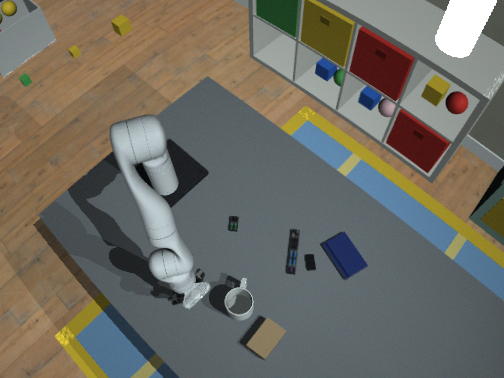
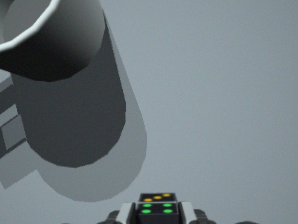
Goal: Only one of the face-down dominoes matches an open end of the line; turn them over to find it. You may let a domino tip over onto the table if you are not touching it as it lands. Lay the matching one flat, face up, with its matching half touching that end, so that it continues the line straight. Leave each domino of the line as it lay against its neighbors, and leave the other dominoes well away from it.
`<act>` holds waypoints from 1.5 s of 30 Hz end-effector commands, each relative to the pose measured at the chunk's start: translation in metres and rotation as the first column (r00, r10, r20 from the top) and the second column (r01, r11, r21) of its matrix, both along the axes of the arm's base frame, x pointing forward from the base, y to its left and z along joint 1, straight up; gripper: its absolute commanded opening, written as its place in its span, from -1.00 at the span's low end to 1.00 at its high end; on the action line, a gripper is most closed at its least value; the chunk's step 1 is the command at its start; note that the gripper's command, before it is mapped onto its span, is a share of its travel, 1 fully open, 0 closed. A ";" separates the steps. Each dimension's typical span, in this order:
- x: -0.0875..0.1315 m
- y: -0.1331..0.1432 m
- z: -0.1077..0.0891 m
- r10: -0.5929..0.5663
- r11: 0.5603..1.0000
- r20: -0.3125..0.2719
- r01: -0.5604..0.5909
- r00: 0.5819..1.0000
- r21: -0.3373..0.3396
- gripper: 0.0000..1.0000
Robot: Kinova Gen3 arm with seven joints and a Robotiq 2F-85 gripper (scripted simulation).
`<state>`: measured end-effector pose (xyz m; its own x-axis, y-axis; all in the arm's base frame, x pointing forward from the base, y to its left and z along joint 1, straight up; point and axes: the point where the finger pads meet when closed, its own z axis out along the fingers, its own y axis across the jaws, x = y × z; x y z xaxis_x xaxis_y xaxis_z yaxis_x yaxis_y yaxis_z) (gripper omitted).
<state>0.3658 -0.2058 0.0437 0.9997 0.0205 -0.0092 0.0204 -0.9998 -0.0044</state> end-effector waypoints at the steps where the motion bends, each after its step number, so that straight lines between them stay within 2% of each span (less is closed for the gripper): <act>1: 0.001 0.000 -0.001 -0.006 1.000 0.005 0.006 1.000 0.002 -0.34; 45: -0.001 0.000 -0.001 -0.006 1.000 0.037 0.006 0.999 0.003 -0.34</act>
<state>0.3653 -0.2057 0.0436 0.9997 0.0149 0.0210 0.0150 -0.9999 -0.0041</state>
